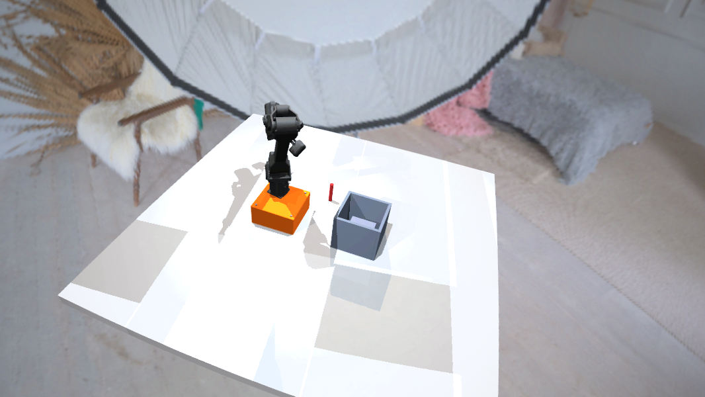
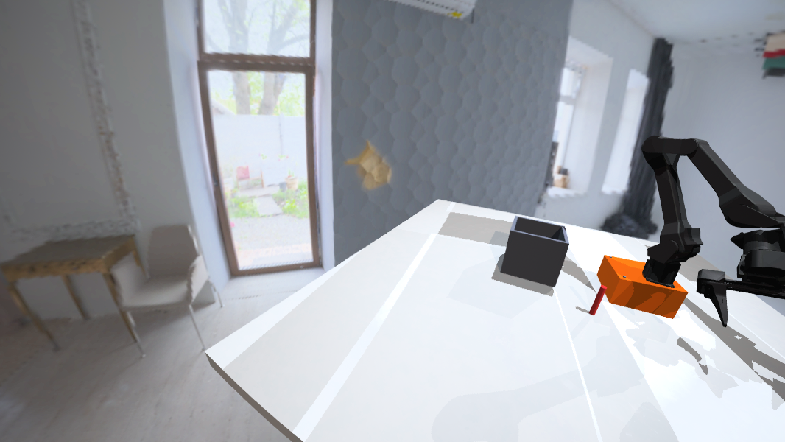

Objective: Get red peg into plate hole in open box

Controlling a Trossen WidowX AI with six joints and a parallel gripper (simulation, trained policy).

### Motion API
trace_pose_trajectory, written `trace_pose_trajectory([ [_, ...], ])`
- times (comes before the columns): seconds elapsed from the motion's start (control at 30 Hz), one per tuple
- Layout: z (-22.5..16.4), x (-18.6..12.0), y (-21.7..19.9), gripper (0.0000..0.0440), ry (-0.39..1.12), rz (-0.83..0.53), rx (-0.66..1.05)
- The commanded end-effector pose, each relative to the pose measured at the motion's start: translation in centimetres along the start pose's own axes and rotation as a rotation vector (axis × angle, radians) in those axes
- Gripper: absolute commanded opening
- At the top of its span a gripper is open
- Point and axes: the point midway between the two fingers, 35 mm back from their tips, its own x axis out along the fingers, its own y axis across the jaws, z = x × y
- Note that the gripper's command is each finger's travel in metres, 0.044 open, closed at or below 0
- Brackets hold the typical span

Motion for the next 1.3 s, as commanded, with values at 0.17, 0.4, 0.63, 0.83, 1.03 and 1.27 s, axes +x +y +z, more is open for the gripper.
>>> trace_pose_trajectory([
  [0.17, 3.9, 0.7, -1.2, 0.0432, 0.032, -0.106, 0.258],
  [0.4, 7.1, 0.9, -3.1, 0.0415, 0.049, -0.203, 0.485],
  [0.63, 9.8, 0.8, -5.6, 0.04, 0.058, -0.301, 0.712],
  [0.83, 11.5, 0.3, -8.1, 0.0395, 0.062, -0.389, 0.905],
  [1.03, 12.4, -0.5, -10.9, 0.0405, 0.067, -0.484, 1.095],
  [1.27, 12.6, -1.6, -14.2, 0.043, 0.078, -0.603, 1.312],
])
